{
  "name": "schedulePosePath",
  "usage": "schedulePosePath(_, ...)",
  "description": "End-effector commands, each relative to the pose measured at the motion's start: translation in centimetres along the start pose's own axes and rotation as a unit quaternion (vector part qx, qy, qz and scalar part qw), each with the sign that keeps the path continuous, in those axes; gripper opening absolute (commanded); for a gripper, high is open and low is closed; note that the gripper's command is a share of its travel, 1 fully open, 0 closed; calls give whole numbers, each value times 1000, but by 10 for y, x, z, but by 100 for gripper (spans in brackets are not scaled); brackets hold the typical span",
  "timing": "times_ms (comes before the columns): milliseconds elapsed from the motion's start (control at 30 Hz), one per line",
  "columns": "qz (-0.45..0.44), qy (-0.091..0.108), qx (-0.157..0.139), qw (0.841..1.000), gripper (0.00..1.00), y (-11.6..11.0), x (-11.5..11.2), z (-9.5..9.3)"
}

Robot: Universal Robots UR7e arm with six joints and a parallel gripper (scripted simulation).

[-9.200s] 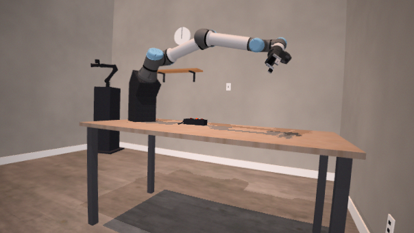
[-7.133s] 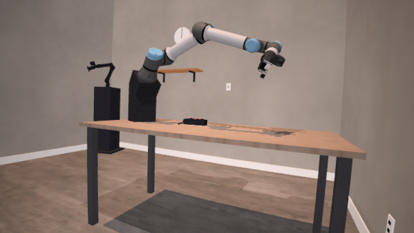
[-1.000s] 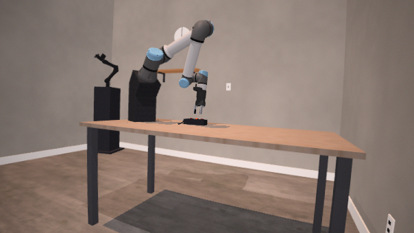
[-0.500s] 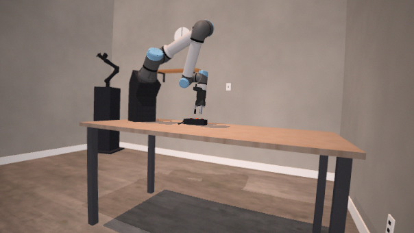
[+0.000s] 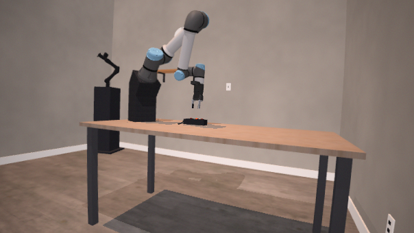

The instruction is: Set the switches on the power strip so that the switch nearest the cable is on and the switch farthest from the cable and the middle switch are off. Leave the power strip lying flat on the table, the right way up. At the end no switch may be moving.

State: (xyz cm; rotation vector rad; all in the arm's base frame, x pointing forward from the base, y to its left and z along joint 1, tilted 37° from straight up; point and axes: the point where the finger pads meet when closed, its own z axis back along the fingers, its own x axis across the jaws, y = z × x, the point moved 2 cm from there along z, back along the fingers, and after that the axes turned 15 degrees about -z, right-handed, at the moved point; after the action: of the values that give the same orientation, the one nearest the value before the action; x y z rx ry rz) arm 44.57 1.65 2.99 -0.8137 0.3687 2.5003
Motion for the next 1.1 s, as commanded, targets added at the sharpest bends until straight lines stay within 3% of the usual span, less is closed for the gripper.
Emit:
schedulePosePath(0,21,-5,-20,1000,100,21,-2,25)
schedulePosePath(167,30,-5,-29,999,100,30,0,36)
schedulePosePath(1067,19,-5,-29,999,100,29,0,35)
